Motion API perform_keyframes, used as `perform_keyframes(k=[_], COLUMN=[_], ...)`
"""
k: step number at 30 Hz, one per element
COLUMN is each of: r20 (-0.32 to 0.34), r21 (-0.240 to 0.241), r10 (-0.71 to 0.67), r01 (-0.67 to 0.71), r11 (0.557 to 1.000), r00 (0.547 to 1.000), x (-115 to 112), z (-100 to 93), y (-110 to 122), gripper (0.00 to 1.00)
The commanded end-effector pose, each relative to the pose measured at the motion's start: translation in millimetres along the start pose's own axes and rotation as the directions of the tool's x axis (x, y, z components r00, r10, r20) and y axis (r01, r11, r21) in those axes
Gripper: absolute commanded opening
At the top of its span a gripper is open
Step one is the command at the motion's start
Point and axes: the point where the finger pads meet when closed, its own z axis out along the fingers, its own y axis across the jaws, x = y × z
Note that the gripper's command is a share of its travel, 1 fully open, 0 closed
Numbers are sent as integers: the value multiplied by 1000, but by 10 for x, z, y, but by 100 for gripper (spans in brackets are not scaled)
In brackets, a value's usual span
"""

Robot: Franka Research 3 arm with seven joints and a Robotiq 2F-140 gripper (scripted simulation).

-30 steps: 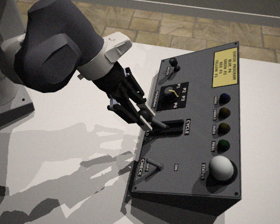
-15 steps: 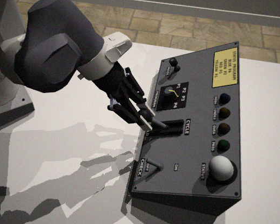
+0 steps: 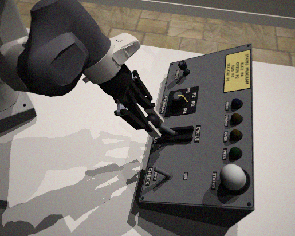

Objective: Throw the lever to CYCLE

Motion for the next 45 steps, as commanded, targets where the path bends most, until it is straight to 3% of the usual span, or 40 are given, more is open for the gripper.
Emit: perform_keyframes(k=[1, 45], r20=[-5, -5], r21=[3, 3], r10=[12, 12], r01=[-12, -12], r11=[1000, 1000], r00=[1000, 1000], x=[53, 544], z=[-20, -53], y=[-14, -8], gripper=[0, 0])
